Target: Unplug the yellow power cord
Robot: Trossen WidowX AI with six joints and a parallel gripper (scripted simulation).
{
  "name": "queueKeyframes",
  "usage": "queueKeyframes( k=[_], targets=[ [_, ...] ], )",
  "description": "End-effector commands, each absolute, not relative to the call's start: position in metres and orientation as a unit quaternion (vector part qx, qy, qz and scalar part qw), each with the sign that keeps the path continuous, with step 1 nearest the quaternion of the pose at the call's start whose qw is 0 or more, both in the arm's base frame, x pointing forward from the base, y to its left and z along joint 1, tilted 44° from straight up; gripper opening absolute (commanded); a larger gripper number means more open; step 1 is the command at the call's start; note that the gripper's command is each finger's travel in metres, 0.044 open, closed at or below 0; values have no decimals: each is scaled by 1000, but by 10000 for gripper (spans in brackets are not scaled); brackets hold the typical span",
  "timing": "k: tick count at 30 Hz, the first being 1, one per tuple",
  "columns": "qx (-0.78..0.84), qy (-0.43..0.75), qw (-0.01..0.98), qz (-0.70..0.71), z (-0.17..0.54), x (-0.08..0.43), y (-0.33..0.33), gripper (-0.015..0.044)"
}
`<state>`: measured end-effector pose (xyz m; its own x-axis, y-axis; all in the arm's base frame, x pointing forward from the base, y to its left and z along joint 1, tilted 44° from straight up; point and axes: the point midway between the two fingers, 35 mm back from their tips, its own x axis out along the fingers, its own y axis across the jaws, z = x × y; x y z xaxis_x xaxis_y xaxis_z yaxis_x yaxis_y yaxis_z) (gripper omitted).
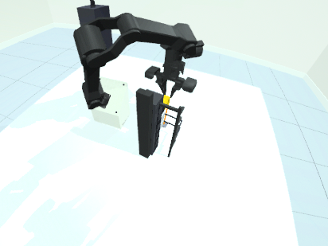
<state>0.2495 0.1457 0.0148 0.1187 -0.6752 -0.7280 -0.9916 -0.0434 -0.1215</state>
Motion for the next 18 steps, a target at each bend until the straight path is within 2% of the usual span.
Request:
queueKeyframes(
  k=[1, 12, 18],
  targets=[
    [-677, 615, 319, 249, 16, 252, 141, 157],
    [-677, 615, 319, 250, 8, 254, 157, 440],
    [-677, 614, 320, 250, -15, 254, 194, 440]
  ],
)
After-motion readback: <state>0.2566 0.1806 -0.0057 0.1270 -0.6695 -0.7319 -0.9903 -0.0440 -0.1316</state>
